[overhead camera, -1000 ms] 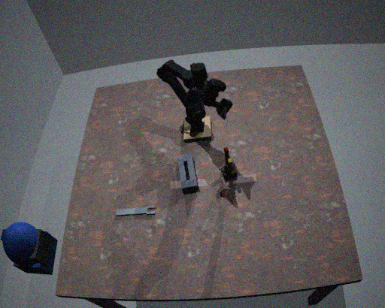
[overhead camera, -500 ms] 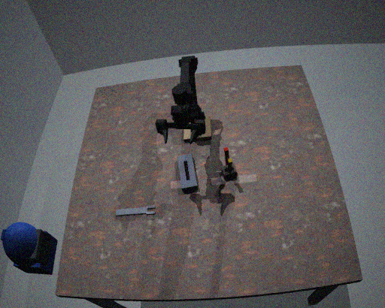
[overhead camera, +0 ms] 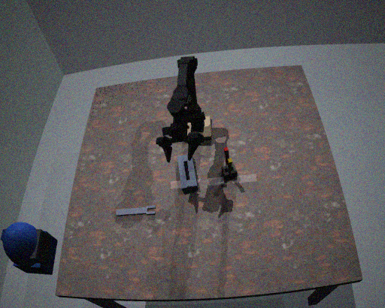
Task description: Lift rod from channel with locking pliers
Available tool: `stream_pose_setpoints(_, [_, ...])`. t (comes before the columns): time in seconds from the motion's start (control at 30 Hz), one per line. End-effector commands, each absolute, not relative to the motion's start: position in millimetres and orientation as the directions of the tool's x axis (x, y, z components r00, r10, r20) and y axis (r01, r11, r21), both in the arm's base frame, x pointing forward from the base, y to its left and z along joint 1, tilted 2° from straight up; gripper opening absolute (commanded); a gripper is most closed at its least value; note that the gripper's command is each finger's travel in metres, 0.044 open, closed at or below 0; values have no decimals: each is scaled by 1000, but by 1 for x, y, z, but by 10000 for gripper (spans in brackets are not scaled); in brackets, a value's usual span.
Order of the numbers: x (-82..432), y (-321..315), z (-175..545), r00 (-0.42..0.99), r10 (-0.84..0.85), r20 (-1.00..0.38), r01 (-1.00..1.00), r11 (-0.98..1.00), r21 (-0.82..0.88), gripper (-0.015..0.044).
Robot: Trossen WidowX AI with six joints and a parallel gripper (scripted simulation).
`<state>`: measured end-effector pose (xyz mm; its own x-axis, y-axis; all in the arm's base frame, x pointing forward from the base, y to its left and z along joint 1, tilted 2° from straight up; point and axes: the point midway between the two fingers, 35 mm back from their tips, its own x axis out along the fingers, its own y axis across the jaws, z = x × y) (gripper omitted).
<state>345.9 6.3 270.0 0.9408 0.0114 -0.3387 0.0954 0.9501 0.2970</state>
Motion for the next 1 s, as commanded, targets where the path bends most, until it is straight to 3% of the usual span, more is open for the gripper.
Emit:
stream_pose_setpoints(0.0, [346, 16, 197, 596, 15, -803, 553, 716, 425, 440])
stream_pose_setpoints(0.13, [334, 21, 172, 318, 1, -948, 821, 500, 276, 440])
stream_pose_setpoints(0.37, [305, 22, 159, 35, -24, -999, 942, 334, 25, 440])
stream_pose_setpoints(0.97, [305, 22, 159, 32, -24, -999, 943, 332, 22, 440])
